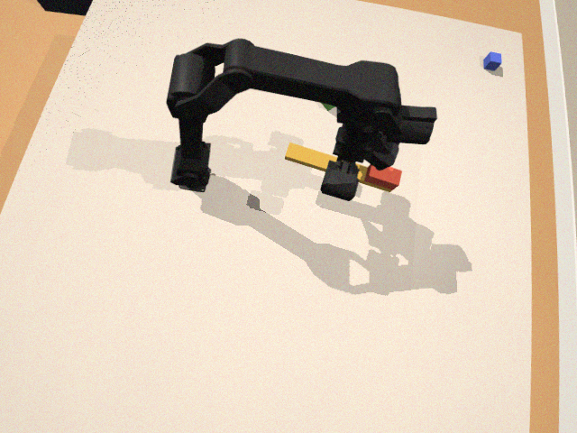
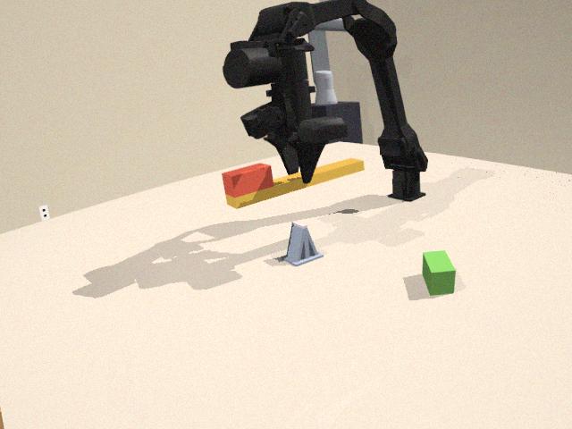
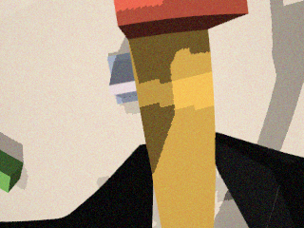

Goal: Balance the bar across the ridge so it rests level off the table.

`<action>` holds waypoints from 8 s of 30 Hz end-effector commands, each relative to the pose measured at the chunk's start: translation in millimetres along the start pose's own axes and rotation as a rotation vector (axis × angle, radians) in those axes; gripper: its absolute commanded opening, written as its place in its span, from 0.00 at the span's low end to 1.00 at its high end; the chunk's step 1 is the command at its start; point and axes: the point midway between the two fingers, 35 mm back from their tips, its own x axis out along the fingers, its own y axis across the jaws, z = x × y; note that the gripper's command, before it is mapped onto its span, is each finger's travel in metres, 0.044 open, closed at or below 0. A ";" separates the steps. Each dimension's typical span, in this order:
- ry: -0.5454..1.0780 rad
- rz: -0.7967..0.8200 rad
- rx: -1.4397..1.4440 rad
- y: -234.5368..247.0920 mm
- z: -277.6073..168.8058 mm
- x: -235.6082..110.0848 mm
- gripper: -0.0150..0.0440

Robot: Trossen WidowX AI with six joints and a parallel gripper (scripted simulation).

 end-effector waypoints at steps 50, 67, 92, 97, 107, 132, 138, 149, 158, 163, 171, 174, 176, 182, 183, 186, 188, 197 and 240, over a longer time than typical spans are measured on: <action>-0.008 0.003 -0.015 25.8 -4.0 39.7 0.25; -0.008 0.003 -0.015 25.8 -3.9 41.1 0.25; -0.008 0.003 -0.015 25.8 -3.8 43.2 0.25; -0.008 0.003 -0.015 25.8 -3.8 43.7 0.25; -0.008 0.003 -0.015 25.8 -3.7 44.5 0.25; -0.008 0.003 -0.015 25.8 -3.7 46.6 0.25; -0.008 0.003 -0.015 25.8 -3.8 47.1 0.25; -0.008 0.003 -0.015 25.7 -3.9 48.1 0.25; -0.008 0.003 -0.015 25.7 -4.0 48.7 0.25; -0.008 0.003 -0.015 25.7 -4.0 49.2 0.25; -0.008 0.003 -0.015 25.7 -4.1 49.8 0.25; -0.008 0.003 -0.015 25.7 -4.2 50.1 0.25; -0.008 0.003 -0.015 25.7 -4.2 50.3 0.25; -0.008 0.003 -0.015 25.6 -4.3 50.8 0.25; -0.008 0.003 -0.015 25.6 -4.3 50.8 0.25; -0.008 0.003 -0.015 25.6 -4.4 51.1 0.25; -0.008 0.003 -0.015 25.6 -4.4 51.3 0.25; -0.008 0.003 -0.015 25.6 -4.5 52.1 0.25; -0.008 0.003 -0.015 25.5 -5.1 51.1 0.25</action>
